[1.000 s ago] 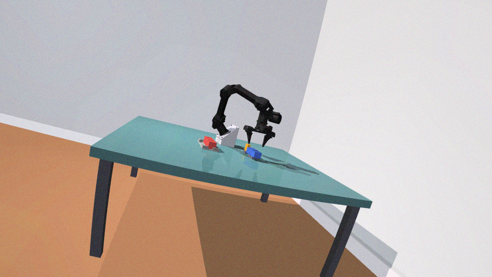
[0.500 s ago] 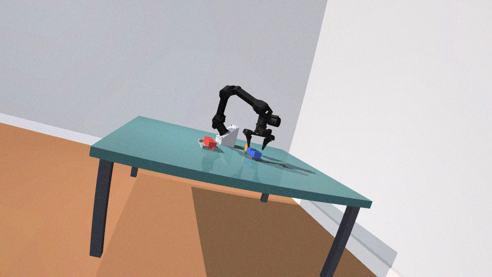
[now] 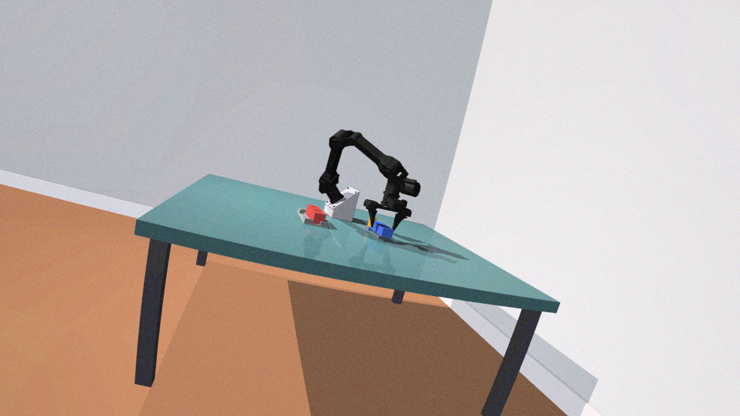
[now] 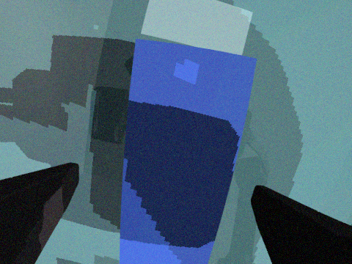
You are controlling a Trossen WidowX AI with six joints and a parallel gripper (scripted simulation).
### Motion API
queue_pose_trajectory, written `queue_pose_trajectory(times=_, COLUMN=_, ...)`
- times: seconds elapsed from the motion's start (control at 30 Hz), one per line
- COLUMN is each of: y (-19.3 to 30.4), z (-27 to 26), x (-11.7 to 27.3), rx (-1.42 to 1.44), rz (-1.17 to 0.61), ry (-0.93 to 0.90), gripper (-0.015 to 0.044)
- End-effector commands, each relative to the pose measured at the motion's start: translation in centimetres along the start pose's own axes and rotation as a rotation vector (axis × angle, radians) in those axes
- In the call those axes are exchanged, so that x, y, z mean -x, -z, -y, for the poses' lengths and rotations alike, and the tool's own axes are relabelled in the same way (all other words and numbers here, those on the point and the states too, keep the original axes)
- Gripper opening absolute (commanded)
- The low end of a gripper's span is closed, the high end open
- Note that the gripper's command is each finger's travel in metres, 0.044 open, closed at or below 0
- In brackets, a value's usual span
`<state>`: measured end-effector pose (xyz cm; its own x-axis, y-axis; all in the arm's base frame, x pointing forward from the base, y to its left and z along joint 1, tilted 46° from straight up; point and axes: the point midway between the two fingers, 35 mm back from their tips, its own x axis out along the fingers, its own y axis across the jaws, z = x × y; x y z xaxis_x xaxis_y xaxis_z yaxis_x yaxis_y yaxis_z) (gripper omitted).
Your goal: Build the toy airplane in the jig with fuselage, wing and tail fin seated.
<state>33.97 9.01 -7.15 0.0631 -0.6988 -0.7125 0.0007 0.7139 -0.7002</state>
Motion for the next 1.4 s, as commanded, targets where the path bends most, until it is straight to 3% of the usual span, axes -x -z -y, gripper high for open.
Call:
queue_pose_trajectory(times=0.0, y=0.3, z=0.2, x=-1.0, rx=0.006, rz=-0.008, ry=0.011, gripper=0.044)
queue_pose_trajectory(times=0.07, y=0.3, z=0.2, x=-1.1, rx=0.006, rz=-0.008, ry=0.011, gripper=0.044)
queue_pose_trajectory(times=0.37, y=0.3, z=0.2, x=-1.1, rx=0.006, rz=-0.008, ry=0.011, gripper=0.0204)
queue_pose_trajectory(times=0.6, y=0.3, z=0.2, x=-1.1, rx=0.006, rz=-0.008, ry=0.011, gripper=0.0157)
queue_pose_trajectory(times=0.8, y=0.2, z=0.2, x=-0.5, rx=-0.001, rz=-0.01, ry=0.009, gripper=0.0)
queue_pose_trajectory(times=1.37, y=-0.3, z=-0.2, x=4.2, rx=0.0, rz=-0.01, ry=0.003, gripper=0.0)
